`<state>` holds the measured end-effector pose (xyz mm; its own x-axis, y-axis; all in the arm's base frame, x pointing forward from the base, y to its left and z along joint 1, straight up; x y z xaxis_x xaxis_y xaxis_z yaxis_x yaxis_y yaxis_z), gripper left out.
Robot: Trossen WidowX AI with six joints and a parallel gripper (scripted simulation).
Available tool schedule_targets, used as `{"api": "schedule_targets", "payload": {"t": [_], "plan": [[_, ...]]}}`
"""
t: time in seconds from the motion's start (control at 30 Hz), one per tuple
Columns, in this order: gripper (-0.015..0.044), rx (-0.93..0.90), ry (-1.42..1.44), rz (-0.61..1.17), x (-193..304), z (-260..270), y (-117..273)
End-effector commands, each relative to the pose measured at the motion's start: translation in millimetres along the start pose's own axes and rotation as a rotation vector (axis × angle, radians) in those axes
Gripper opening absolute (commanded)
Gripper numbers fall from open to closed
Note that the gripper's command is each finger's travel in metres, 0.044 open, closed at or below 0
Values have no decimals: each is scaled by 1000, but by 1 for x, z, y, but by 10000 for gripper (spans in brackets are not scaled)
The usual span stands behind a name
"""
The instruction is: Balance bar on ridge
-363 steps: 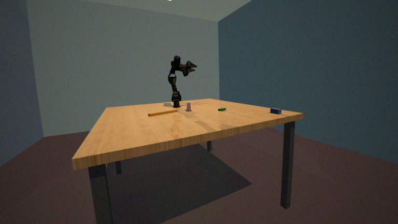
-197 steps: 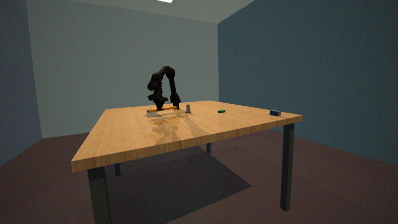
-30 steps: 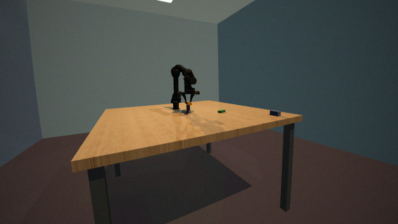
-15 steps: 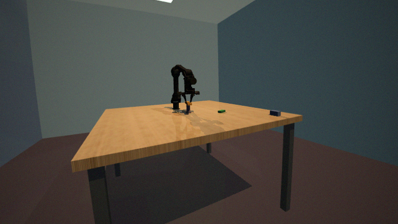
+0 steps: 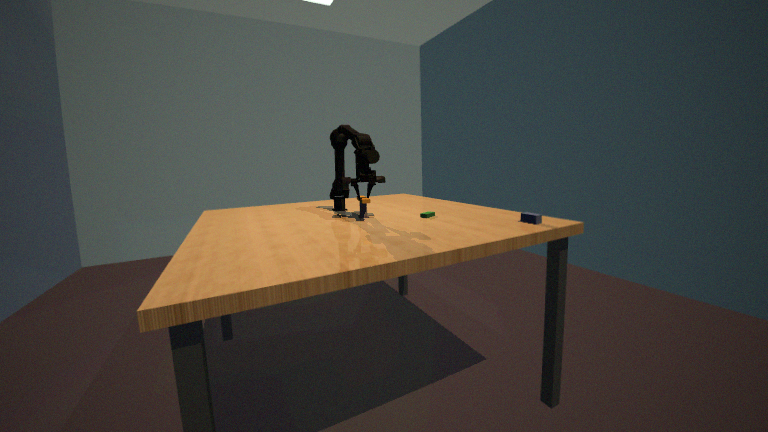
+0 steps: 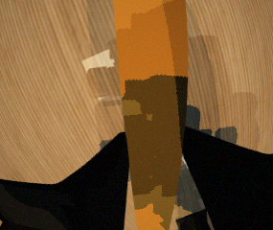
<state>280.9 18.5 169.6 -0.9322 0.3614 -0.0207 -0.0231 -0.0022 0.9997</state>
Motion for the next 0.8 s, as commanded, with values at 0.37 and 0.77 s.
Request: {"api": "schedule_targets", "payload": {"t": [0.37,0.77], "plan": [[0,0,-4,-1,0,0,-1],[0,0,-4,-1,0,0,-3]]}}
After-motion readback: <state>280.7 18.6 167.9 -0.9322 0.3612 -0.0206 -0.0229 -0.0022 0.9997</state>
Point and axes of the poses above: the point midway between the two fingers, 35 mm back from their tips, its own y axis back along the fingers, its own z axis across the jaws, x = y × z, the point moved 5 cm from there along y, back along the fingers, and after that the axes turned 5 degrees about -y, right-handed, at the moved point
